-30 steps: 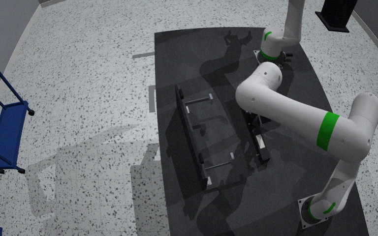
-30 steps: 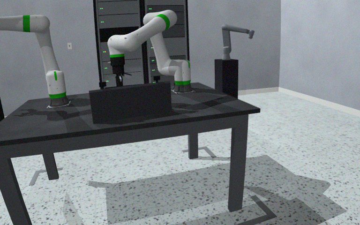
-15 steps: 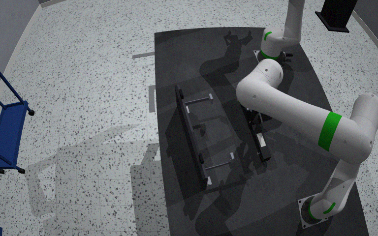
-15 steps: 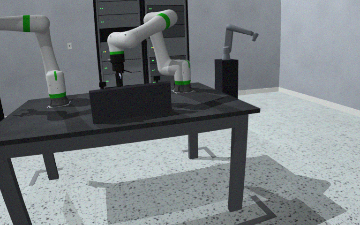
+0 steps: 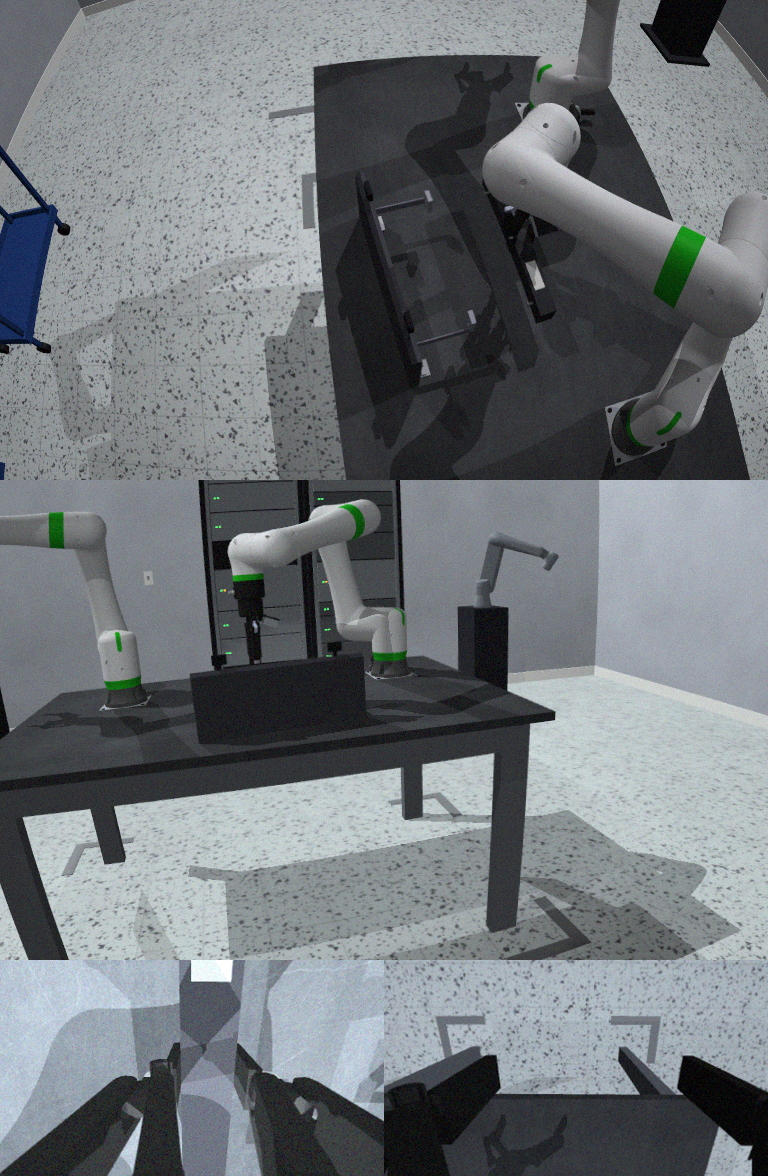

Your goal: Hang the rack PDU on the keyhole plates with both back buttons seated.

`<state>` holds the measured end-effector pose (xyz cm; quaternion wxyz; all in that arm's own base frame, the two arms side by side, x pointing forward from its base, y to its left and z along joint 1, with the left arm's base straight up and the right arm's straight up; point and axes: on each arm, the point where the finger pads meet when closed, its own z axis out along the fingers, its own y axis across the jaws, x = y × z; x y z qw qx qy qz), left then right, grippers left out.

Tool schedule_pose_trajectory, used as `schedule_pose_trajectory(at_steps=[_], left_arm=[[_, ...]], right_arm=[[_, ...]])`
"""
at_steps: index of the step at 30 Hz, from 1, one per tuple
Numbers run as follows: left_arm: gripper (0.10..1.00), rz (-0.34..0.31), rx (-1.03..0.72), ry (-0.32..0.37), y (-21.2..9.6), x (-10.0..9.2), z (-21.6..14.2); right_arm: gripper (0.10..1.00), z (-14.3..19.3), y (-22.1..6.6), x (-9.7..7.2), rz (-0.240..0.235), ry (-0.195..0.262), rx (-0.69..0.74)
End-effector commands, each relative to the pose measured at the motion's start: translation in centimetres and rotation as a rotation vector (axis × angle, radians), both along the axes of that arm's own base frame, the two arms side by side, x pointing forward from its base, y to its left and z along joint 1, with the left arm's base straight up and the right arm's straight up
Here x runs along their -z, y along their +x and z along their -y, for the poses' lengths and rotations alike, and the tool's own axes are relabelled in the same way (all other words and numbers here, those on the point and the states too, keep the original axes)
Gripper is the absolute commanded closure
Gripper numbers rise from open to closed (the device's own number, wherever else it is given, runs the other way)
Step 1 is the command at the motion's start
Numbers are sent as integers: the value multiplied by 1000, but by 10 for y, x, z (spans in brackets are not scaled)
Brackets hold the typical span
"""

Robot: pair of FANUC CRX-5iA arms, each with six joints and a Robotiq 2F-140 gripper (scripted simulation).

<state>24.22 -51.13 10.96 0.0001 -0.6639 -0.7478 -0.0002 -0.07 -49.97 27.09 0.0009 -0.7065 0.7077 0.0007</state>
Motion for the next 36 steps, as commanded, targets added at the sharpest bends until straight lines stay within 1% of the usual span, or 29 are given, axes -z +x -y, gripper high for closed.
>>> schedule_pose_trajectory(at_steps=[1, 6, 10, 36], left_arm=[[999, 1, 0, -2, 0, -12, 1], [999, 1, 0, -2, 0, -24, 1], [999, 1, 0, -2, 0, -28, 1], [999, 1, -1, -2, 1, -30, 1]], right_arm=[[98, 0, 0, -1, 0, -2, 0], [98, 0, 0, -1, 0, -2, 0], [98, 0, 0, -1, 0, -2, 0], [98, 0, 0, -1, 0, -2, 0]])
